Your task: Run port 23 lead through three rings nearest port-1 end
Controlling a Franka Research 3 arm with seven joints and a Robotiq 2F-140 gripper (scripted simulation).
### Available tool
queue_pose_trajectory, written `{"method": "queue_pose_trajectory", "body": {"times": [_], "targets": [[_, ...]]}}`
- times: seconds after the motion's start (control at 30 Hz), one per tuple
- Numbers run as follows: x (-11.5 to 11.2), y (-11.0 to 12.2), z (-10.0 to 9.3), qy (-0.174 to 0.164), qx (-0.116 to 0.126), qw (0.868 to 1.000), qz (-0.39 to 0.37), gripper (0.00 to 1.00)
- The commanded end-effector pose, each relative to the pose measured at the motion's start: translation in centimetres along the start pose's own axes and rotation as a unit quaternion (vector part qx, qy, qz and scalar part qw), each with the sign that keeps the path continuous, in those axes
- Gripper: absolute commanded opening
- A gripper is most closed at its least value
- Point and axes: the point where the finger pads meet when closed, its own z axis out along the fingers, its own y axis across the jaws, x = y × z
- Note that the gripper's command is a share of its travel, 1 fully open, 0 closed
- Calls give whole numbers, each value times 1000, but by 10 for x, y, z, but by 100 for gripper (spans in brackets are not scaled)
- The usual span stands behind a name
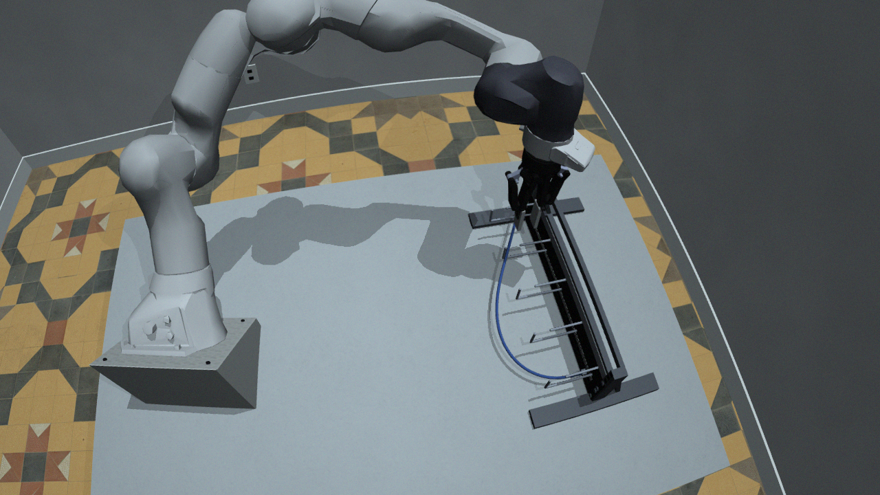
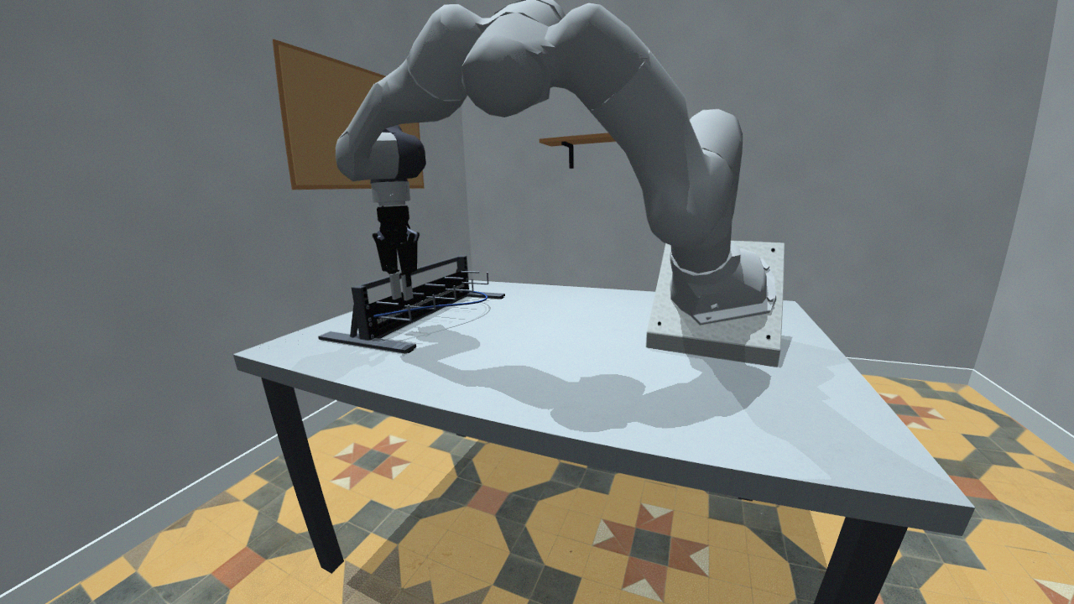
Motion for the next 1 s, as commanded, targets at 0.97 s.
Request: {"method": "queue_pose_trajectory", "body": {"times": [0.97], "targets": [[0, 2, -54, -1, -4, 1000, 3, 0]]}}
